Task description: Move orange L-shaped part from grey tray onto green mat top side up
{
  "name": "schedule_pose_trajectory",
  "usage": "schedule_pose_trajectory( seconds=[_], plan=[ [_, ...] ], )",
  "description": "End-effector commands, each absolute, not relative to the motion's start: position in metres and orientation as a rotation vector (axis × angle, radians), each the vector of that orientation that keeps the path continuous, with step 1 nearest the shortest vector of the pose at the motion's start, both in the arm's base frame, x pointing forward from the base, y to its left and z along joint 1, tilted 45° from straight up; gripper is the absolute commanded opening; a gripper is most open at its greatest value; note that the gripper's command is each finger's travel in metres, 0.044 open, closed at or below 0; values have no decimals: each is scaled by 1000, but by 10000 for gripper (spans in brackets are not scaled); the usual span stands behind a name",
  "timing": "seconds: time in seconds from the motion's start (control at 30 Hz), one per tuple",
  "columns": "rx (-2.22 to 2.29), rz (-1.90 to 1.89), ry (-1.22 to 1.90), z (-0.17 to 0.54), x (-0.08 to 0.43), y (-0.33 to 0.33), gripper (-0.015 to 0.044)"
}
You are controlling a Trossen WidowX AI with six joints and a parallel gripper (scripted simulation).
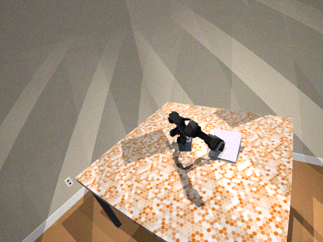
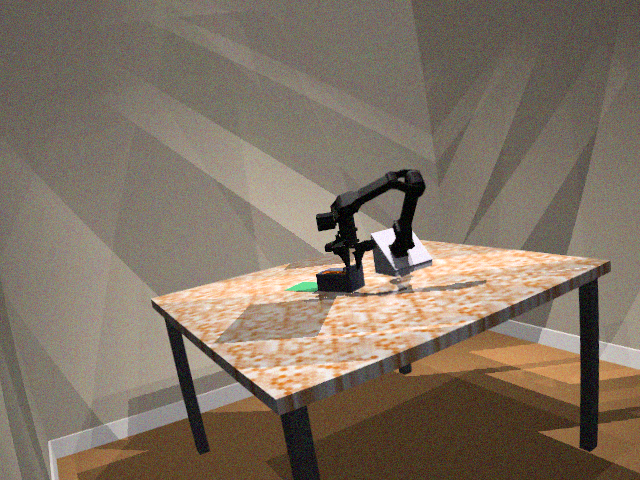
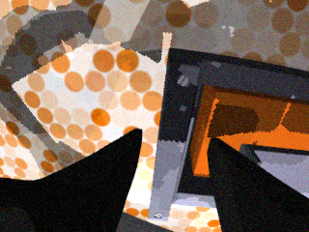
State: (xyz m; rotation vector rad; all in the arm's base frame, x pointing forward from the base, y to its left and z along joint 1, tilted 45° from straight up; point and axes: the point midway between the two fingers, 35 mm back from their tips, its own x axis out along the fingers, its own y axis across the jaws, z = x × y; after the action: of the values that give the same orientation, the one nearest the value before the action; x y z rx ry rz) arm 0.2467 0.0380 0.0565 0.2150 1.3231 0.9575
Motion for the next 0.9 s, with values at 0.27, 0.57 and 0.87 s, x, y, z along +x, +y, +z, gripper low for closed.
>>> schedule_pose_trajectory(
  seconds=[0.27,0.57,0.87],
  plan=[
    [225,950,1314,46,247,48,180],
    [226,951,1314,36,246,58,180],
    [227,952,1313,30,245,65,180]
  ],
)
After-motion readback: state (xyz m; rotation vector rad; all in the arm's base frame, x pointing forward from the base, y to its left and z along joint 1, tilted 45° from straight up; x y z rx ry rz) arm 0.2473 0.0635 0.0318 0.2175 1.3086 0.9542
